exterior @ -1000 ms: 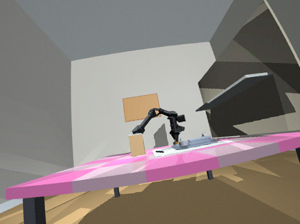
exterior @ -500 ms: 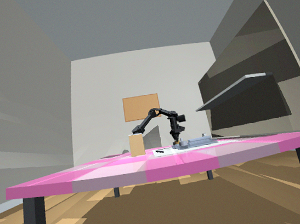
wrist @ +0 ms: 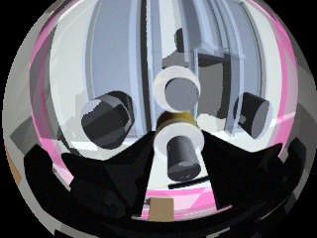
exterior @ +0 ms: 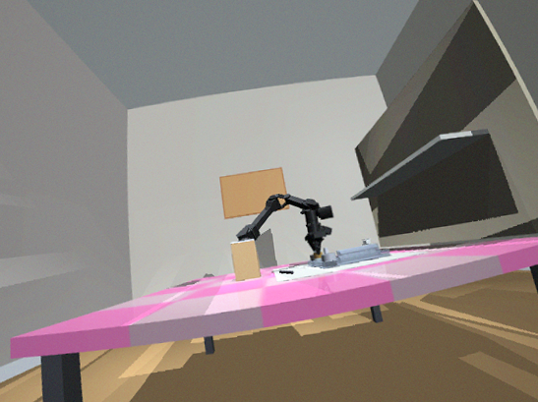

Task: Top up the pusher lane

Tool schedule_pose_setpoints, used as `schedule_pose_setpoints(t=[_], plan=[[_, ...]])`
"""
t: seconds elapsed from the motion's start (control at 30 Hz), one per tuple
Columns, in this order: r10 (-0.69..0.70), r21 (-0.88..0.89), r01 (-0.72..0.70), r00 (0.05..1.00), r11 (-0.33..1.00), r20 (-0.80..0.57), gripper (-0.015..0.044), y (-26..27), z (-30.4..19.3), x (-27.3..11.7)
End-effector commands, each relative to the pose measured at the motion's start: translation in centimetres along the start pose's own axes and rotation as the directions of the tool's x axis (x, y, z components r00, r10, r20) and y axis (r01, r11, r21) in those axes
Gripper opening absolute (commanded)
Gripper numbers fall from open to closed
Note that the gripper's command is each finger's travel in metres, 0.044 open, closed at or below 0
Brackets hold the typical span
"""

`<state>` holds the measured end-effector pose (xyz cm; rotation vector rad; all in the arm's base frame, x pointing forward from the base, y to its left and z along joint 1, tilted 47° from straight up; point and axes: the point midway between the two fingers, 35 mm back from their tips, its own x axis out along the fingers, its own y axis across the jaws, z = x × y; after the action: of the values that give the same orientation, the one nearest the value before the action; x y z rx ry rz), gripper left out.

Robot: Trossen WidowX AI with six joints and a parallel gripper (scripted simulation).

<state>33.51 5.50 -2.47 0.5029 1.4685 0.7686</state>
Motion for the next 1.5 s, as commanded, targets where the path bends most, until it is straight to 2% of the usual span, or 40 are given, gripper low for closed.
schedule_pose_setpoints(t=[0.0, 1.47], plan=[[0.002, -0.014, -0.001, 1.000, 1.000, 0.023, 0.0000, 0.1, 0.8, -0.3], [0.002, -0.014, -0.002, 1.000, 1.000, 0.023, 0.0000, 0.1, 0.7, 1.3]])
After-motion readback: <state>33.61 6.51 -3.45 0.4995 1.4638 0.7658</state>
